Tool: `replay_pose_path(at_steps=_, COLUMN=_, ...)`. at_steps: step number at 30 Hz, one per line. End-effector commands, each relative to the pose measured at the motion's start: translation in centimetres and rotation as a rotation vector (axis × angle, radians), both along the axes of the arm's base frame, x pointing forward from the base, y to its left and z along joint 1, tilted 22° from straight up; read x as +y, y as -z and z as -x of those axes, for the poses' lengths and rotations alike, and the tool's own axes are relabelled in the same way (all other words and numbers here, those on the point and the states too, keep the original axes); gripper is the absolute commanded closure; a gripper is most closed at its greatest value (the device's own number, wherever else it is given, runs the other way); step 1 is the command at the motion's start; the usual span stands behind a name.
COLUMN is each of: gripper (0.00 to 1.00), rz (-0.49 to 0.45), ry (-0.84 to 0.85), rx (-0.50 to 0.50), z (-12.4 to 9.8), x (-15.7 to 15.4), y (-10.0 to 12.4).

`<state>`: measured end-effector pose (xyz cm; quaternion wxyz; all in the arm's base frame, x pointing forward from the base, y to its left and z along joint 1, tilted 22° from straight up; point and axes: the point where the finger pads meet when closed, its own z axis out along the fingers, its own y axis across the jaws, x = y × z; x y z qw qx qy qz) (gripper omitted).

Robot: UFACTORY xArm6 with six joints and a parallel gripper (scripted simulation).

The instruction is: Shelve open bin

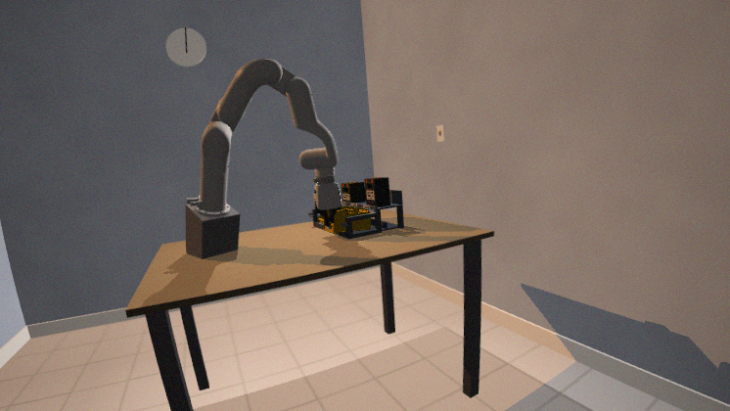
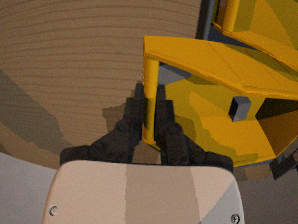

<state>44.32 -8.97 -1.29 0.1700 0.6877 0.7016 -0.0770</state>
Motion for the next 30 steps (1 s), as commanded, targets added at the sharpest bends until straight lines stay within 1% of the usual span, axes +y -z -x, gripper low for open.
replay_pose_path(at_steps=1, gripper=1.0, rz=0.0, ry=-0.001, rx=-0.003, z=-0.5, x=0.0, y=-0.2)
replay_pose_path(at_steps=4, gripper=1.0, rz=0.0, ry=-0.001, rx=-0.003, z=-1.1, x=0.1, y=-0.2)
replay_pose_path(at_steps=16, gripper=1.0, rz=0.0, ry=-0.001, rx=-0.003, z=-1.1, x=0.1, y=-0.2)
replay_pose_path(at_steps=21, gripper=1.0, rz=0.0, ry=-0.001, rx=-0.003, z=-2.1, x=0.1, y=-0.4)
replay_pose_path(at_steps=30, gripper=1.0, rz=0.0, ry=-0.001, rx=-0.003, z=-2.1, x=0.1, y=-0.4)
